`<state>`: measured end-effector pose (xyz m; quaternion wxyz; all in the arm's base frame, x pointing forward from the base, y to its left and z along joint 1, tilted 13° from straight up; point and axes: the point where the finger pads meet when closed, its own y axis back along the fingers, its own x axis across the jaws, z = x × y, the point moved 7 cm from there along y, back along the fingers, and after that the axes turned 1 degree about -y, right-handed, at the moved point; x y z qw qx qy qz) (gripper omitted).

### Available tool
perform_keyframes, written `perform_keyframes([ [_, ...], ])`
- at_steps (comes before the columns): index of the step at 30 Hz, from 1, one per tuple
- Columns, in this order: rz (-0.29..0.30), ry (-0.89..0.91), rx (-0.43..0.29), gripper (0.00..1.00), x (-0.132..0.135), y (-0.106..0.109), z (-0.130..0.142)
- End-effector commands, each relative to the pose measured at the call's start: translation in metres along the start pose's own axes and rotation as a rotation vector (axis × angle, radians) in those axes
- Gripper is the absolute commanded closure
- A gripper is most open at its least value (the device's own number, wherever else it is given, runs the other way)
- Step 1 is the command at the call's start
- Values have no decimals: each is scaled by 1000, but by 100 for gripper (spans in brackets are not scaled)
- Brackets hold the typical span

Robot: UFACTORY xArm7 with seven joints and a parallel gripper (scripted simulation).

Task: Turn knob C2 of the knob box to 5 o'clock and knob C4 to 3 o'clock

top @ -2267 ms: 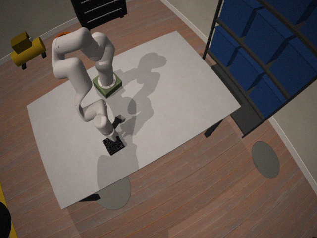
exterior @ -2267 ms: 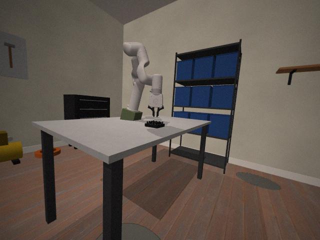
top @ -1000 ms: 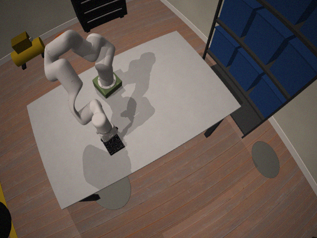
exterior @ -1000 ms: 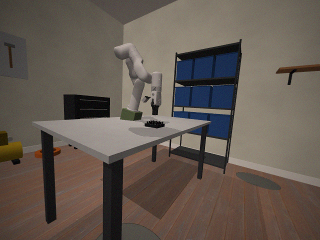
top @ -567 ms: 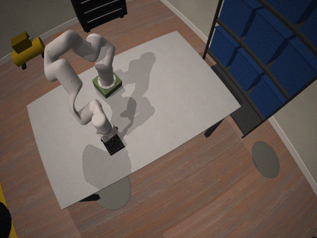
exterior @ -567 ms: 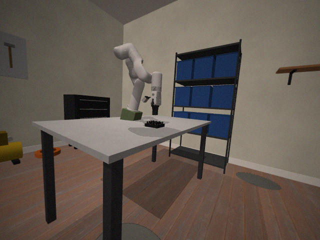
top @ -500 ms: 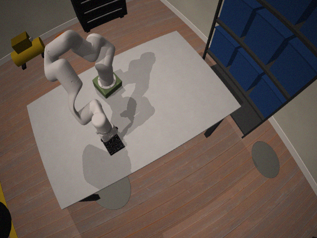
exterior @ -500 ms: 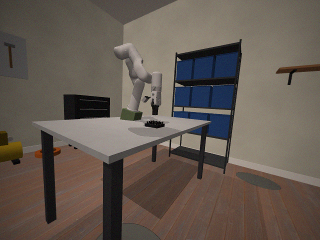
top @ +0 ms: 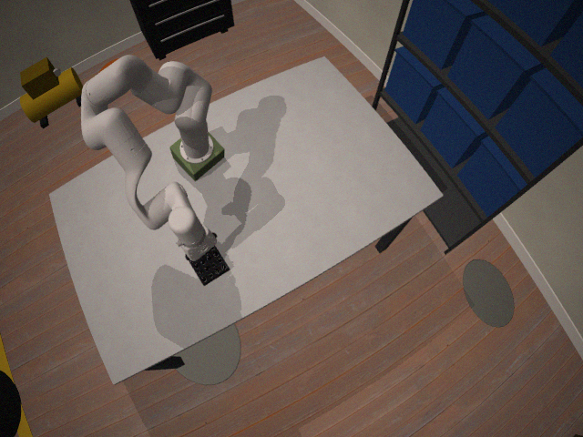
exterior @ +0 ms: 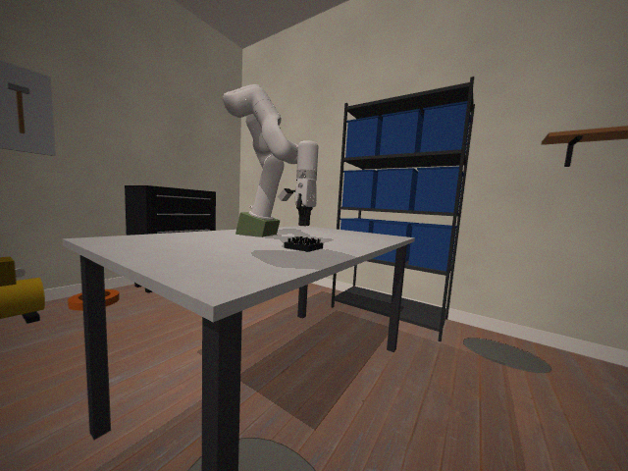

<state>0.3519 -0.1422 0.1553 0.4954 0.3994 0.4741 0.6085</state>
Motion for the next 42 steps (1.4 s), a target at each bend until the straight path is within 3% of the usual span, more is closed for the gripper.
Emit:
perform_keyframes([
  [1,-2,0,-2,81,-1,1,1],
  [18,-1,1,-1,81,-1,-3,1],
  [42,-1,1,-1,81,-1,-29,0],
])
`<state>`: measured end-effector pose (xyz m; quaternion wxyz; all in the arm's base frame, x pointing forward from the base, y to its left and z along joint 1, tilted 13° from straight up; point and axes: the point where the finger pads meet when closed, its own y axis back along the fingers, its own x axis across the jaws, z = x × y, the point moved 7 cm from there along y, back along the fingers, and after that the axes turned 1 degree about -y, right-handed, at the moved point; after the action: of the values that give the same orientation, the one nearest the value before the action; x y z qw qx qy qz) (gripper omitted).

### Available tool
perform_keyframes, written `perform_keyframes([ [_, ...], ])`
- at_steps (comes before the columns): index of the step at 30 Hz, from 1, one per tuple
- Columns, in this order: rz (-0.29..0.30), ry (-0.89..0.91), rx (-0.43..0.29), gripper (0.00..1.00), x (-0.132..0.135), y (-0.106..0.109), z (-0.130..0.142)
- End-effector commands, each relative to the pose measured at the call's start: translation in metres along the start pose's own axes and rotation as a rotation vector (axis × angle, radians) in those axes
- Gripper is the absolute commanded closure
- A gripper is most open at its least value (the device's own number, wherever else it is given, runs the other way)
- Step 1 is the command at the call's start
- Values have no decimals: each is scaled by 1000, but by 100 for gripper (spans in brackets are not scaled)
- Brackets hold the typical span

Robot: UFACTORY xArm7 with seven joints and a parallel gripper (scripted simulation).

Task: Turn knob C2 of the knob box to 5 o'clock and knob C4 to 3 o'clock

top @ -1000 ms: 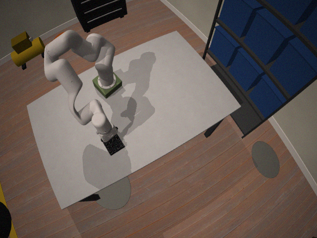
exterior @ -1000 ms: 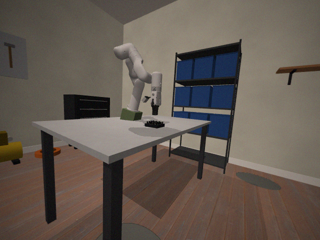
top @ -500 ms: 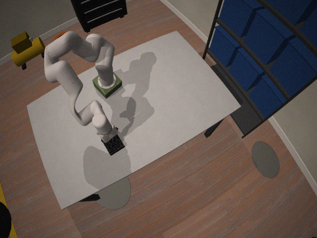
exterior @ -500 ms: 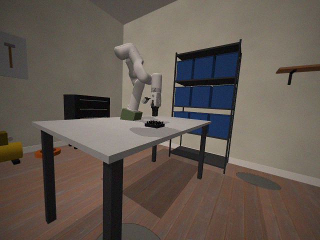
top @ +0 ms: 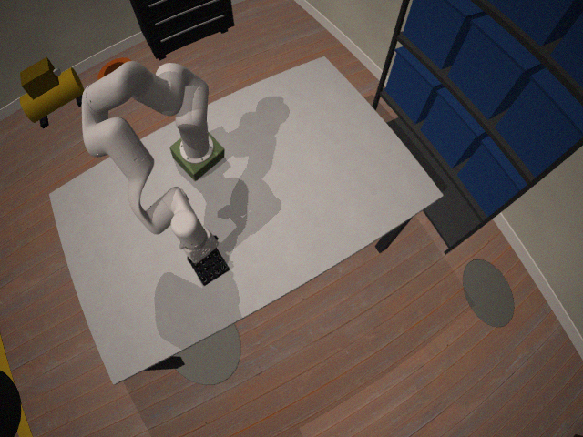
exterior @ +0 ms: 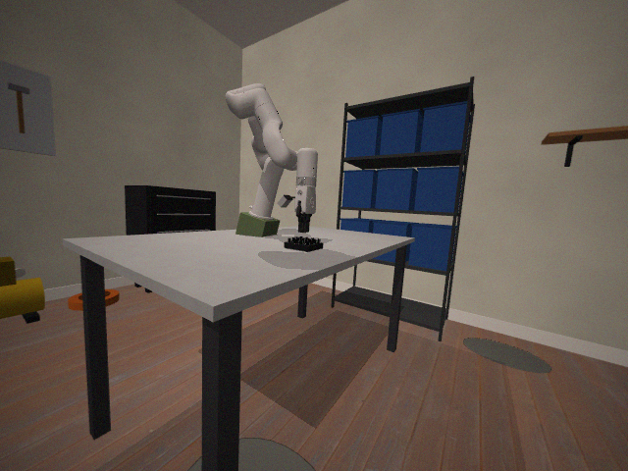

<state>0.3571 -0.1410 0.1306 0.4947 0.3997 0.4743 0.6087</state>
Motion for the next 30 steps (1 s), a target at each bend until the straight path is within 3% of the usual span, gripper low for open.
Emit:
perform_keyframes([
  [1,-2,0,-2,81,-1,-5,1],
  [30,-2,0,-2,81,-1,-17,1],
])
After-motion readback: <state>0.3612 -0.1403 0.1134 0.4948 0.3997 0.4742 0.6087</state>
